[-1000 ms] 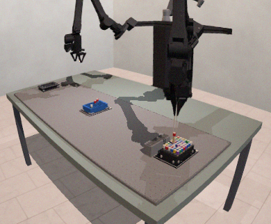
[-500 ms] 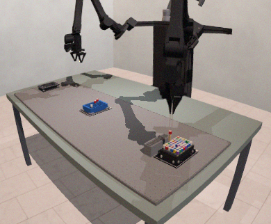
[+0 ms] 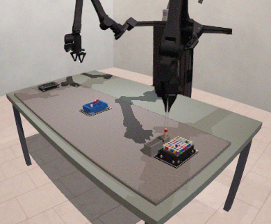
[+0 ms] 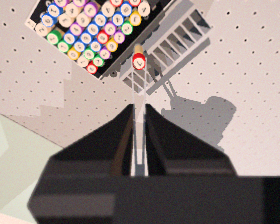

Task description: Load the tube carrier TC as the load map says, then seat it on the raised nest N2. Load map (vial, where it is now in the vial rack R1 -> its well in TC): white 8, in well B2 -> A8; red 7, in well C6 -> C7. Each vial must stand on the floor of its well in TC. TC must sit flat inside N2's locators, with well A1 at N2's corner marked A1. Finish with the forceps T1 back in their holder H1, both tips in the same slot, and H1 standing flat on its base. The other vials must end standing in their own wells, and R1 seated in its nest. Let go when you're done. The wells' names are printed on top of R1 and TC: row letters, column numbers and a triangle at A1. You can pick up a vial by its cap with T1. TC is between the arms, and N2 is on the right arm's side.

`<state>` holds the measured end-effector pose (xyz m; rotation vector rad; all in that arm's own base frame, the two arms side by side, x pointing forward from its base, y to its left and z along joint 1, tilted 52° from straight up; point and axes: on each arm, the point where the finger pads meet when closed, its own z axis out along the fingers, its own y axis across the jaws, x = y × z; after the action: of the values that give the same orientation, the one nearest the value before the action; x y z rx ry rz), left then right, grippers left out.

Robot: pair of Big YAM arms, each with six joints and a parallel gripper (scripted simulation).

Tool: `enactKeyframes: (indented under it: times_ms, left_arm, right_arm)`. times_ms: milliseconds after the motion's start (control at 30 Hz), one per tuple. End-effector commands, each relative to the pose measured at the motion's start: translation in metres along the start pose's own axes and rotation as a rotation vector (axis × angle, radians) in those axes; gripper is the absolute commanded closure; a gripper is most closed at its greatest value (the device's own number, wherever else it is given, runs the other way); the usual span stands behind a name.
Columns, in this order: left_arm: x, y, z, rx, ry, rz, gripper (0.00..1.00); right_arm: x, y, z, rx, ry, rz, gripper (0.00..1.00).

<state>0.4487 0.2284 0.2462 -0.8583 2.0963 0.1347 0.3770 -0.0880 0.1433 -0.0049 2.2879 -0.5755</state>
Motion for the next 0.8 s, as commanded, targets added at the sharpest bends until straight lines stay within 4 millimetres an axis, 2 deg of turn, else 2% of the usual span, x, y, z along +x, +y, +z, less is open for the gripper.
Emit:
enactKeyframes:
  times_ms: [0, 767]
  left_arm:
    - [-0.003, -0.01, -0.011, 0.016, -0.033, -0.008, 0.91]
    - [0.025, -0.033, -0.008, 0.017, -0.028, -0.01, 0.91]
  right_arm:
    - [-0.005, -0.001, -0.002, -0.001, -0.005, -0.014, 0.0]
    - [-0.005, -0.001, -0.002, -0.001, -0.005, -0.014, 0.0]
